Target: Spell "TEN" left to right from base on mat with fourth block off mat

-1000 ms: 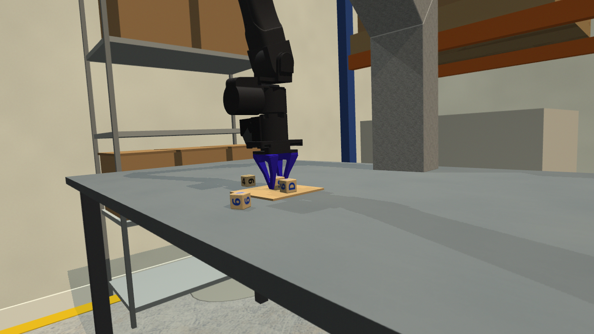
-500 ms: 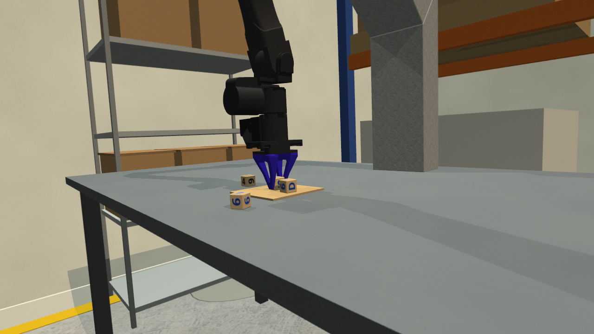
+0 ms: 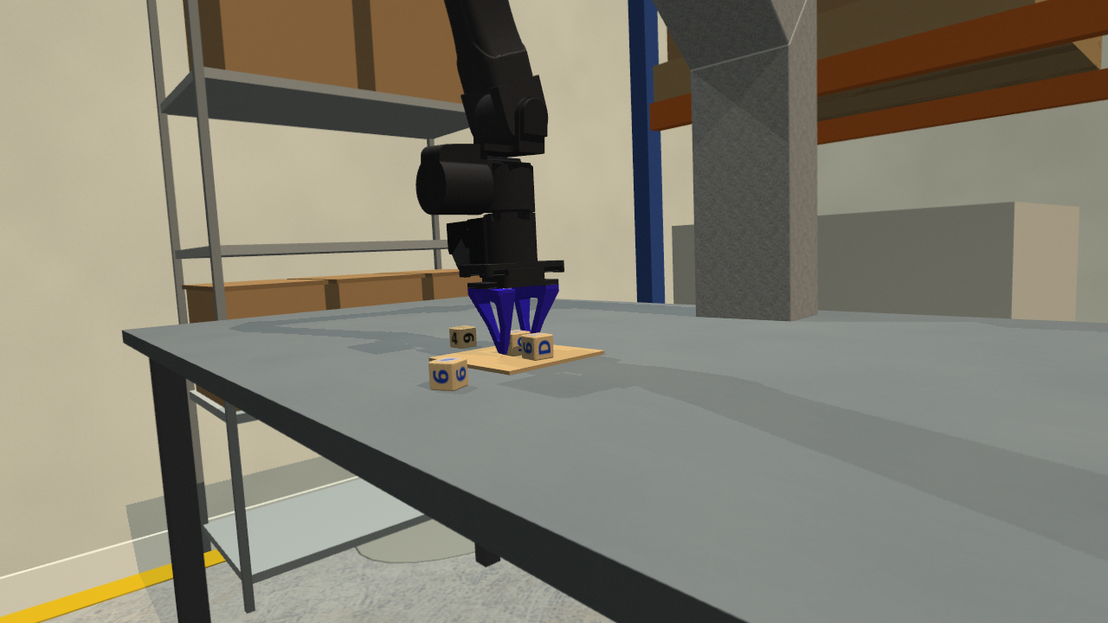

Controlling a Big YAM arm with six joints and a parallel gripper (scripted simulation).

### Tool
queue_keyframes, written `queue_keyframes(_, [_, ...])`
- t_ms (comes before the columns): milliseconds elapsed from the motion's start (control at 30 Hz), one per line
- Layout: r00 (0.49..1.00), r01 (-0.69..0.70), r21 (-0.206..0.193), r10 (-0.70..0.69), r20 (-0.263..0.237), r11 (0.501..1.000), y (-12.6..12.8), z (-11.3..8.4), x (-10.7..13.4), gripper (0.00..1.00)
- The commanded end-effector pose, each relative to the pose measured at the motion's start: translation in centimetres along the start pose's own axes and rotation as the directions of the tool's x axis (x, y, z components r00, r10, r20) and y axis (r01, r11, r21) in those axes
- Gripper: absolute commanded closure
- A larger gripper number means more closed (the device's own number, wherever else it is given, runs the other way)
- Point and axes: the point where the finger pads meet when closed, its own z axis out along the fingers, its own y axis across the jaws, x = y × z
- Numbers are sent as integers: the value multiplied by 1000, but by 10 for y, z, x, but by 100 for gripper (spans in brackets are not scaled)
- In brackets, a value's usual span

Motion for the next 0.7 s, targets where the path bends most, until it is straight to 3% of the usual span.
queue_keyframes(0, [1000, -15, -5, 15, 6, 1000, -1, 2, -5, 63])
queue_keyframes(33, [1000, -15, -5, 15, 6, 1000, -1, 2, -5, 59])
queue_keyframes(300, [1000, -15, -5, 15, 6, 1000, -1, 2, -5, 59])
queue_keyframes(333, [1000, -15, -5, 15, 6, 1000, -1, 2, -5, 53])
queue_keyframes(667, [1000, -15, -5, 15, 6, 1000, -1, 2, -5, 53])
